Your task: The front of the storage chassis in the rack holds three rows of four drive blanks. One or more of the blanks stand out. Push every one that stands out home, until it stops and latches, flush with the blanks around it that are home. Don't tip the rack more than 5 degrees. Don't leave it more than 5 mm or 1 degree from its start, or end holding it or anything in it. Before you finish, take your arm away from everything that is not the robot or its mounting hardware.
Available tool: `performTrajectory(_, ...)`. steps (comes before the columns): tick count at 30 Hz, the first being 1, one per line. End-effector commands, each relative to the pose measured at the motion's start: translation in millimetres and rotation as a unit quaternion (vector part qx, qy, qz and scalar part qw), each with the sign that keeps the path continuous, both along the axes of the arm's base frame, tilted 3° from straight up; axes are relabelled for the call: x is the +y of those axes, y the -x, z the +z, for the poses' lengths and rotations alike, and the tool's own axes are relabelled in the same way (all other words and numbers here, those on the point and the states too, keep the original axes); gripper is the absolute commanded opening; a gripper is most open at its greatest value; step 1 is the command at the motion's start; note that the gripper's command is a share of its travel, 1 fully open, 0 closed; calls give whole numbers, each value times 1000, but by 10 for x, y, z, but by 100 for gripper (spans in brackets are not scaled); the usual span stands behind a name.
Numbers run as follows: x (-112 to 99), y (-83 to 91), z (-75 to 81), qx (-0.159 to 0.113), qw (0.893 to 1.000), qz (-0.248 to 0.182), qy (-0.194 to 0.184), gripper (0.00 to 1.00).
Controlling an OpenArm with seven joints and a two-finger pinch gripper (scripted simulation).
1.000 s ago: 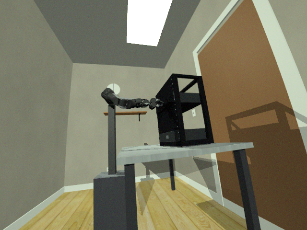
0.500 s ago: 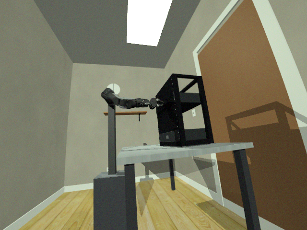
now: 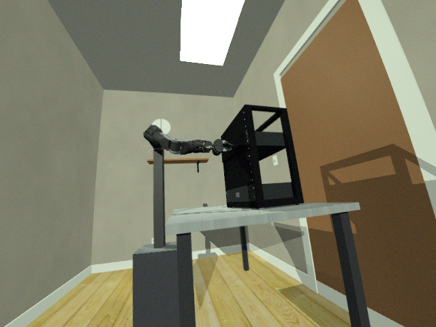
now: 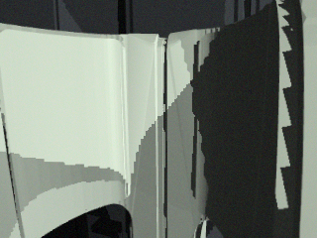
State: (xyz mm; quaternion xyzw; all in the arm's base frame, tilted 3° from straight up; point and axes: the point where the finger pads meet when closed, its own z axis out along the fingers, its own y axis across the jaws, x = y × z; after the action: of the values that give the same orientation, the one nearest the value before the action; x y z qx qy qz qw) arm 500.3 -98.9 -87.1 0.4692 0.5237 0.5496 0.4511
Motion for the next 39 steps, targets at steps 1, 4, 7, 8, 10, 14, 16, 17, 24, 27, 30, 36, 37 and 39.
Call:
performTrajectory(1,3,-5,38,-6,1000,1,0,0)
performTrajectory(4,-1,-13,35,-5,1000,0,0,0)
performTrajectory(7,0,-30,40,-5,1000,0,0,0)
performTrajectory(8,0,-34,41,-5,1000,0,0,0)
performTrajectory(10,2,-36,44,-6,1000,0,0,0)
performTrajectory(14,2,-36,44,-6,1000,0,0,0)
performTrajectory(16,2,-36,44,-6,1000,0,0,0)
performTrajectory(17,2,-36,44,-6,1000,0,0,0)
performTrajectory(24,3,-60,50,-5,1000,0,0,0)
performTrajectory(27,7,-65,55,-6,1000,1,0,0)
performTrajectory(30,7,-65,56,-6,1000,1,0,0)
performTrajectory(36,6,-65,55,-6,1000,1,0,0)
performTrajectory(37,4,-68,53,-5,1000,0,0,0)
performTrajectory(39,5,-78,57,-5,1000,0,0,0)
